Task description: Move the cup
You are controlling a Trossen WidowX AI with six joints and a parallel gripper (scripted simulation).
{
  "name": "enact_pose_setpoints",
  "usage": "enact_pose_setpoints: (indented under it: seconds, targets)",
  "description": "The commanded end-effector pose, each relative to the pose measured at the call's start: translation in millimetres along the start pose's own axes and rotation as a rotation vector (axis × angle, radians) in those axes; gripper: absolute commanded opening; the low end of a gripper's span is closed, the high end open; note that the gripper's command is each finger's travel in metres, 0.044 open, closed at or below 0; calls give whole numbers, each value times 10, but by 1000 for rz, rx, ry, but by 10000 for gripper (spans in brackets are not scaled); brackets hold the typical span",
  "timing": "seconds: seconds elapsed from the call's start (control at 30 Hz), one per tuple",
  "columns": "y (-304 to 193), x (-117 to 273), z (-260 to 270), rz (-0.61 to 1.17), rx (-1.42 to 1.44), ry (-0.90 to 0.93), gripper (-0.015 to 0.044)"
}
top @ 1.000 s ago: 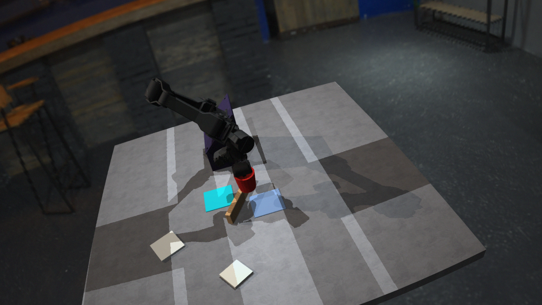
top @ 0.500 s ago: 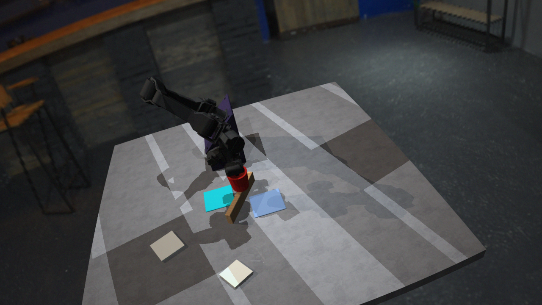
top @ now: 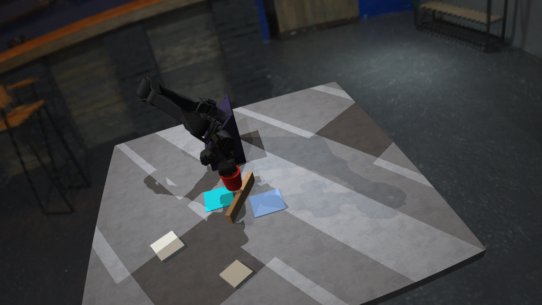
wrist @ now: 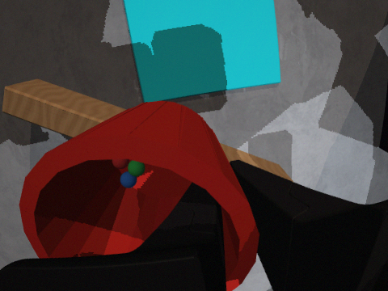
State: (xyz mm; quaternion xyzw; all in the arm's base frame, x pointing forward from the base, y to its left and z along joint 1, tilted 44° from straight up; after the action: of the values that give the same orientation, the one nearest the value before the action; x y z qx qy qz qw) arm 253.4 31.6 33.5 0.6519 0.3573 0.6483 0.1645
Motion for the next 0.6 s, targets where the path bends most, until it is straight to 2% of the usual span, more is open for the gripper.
enact_pose_setpoints:
  seconds: [0.0,0.57]
  targets:
    - [59,5,-50,-6,6,2,0]
    - [278,15,-229,-7,6,2,0]
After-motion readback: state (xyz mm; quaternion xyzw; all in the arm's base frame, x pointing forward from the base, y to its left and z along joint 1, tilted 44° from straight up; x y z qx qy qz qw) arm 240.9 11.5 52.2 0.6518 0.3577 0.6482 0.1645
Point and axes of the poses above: the point midway between the two fingers, 35 mm back from their tips, its own x axis back along the fingers, its own z axis across the jaws, y = z × x, the point moved 8 cm from there along x, back along the fingers, and after that the axes turned 9 degrees about x, right-handed, at the moved point
